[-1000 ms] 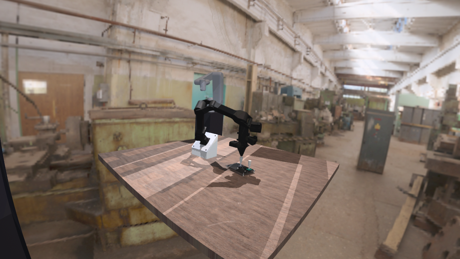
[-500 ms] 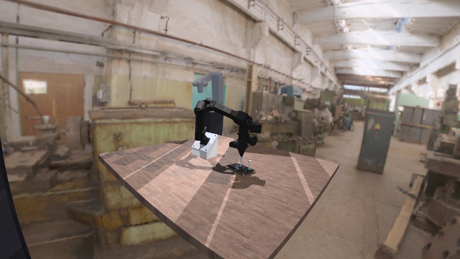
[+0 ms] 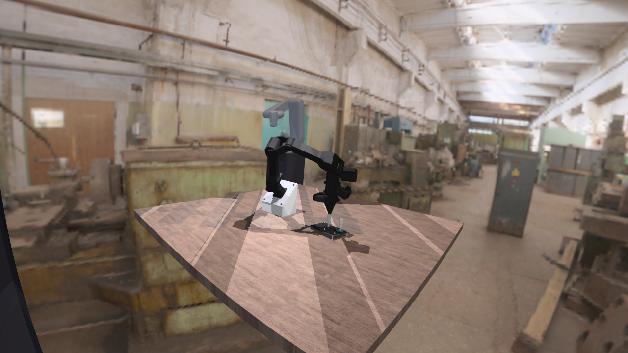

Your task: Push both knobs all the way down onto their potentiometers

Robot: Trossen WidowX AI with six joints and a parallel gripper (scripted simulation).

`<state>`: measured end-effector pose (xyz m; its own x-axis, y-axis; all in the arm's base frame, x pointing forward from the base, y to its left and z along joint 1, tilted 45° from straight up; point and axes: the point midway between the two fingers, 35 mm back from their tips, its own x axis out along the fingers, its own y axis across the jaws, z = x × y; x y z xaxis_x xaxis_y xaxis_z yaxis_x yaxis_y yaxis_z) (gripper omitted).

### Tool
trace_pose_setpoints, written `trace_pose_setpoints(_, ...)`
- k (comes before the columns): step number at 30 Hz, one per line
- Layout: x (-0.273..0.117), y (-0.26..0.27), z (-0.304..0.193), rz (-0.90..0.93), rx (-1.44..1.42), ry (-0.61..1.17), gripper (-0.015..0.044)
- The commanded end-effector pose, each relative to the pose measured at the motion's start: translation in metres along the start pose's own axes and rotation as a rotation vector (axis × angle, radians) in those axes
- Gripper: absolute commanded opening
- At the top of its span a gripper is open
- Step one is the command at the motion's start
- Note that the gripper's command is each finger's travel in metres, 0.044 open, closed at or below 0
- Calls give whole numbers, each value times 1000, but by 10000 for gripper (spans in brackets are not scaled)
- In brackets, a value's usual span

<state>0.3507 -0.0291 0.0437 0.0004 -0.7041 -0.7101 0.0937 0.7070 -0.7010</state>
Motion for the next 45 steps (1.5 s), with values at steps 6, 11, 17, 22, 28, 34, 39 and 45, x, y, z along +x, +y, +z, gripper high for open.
trace_pose_setpoints(6,0,-1,0,-5,-3,1,0)
trace_pose_setpoints(11,2,-1,0,-6,-3,1,0)
trace_pose_setpoints(17,7,-1,0,-6,-3,1,0)
trace_pose_setpoints(22,7,-1,0,-6,-3,1,0)
trace_pose_setpoints(28,11,-1,0,-6,-3,1,0)
trace_pose_setpoints(34,13,-1,0,-6,-3,1,0)
trace_pose_setpoints(39,14,-1,0,-6,-3,1,0)
trace_pose_setpoints(45,20,-1,0,-6,-3,1,0)
